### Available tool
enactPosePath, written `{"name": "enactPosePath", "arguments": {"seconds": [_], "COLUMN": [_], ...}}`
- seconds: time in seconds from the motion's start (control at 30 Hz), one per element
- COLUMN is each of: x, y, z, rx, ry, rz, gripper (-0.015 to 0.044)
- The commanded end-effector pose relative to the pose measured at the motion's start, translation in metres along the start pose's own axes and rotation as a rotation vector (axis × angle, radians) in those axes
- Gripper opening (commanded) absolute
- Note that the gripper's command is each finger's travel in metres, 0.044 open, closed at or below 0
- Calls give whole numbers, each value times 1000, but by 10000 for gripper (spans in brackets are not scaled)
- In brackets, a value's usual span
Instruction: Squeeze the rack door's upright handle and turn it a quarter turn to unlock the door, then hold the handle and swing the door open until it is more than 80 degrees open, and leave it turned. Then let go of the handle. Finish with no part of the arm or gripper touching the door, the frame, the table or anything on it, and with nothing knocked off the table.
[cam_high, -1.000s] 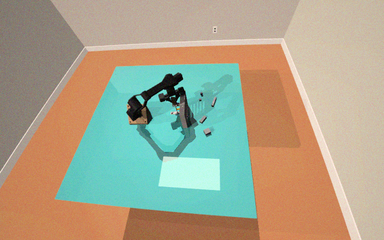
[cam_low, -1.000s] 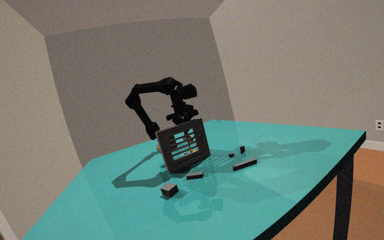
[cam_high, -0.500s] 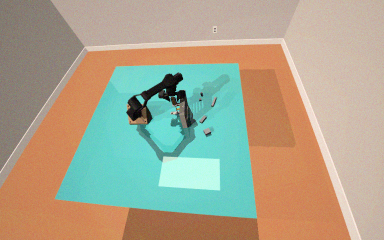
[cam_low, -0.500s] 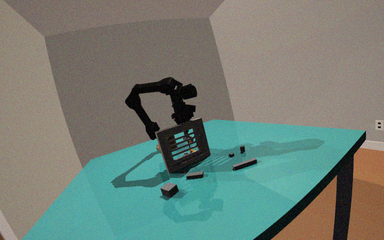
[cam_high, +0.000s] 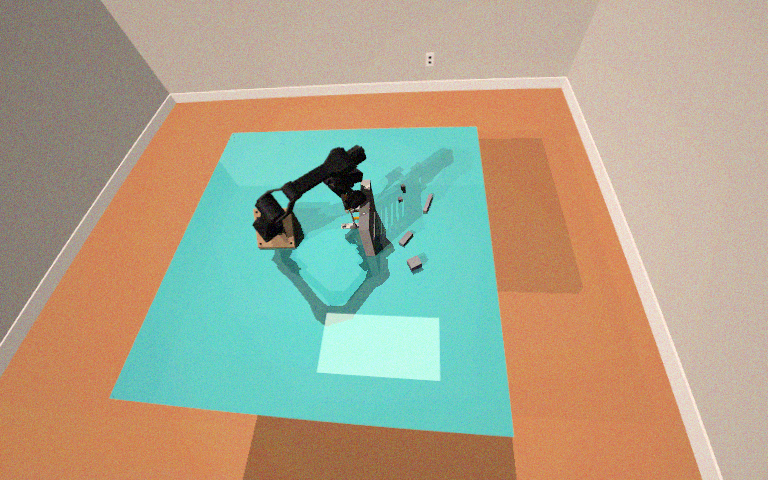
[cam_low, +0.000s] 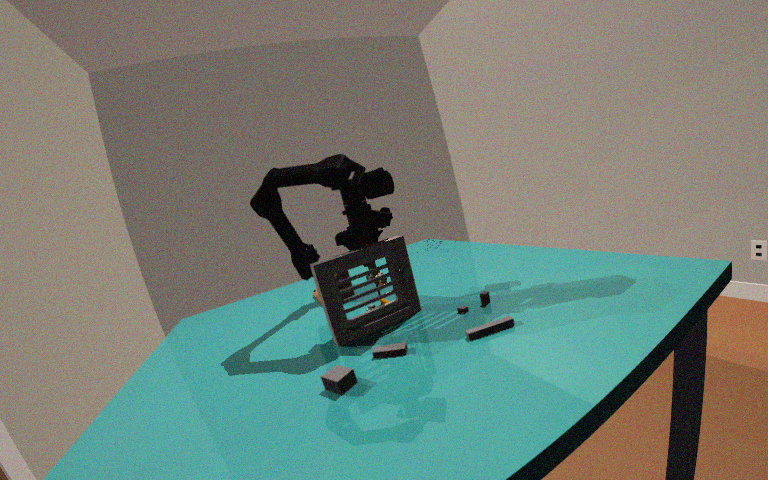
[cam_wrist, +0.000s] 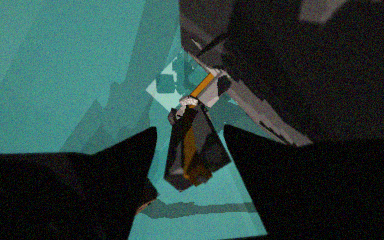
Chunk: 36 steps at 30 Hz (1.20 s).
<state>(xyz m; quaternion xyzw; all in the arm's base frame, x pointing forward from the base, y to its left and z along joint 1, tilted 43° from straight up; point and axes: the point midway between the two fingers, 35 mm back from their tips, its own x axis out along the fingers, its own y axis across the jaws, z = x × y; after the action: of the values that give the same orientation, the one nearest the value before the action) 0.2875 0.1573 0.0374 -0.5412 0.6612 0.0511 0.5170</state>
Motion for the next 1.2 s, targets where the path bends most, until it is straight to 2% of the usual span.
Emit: {"name": "enactPosePath", "arguments": {"seconds": [0.0, 1.17], "x": [0, 0], "y": [-1, -1], "z": [-1, -1], "rx": [185, 1919], "ry": [2, -1], "rz": [-3, -5], "gripper": [283, 283]}}
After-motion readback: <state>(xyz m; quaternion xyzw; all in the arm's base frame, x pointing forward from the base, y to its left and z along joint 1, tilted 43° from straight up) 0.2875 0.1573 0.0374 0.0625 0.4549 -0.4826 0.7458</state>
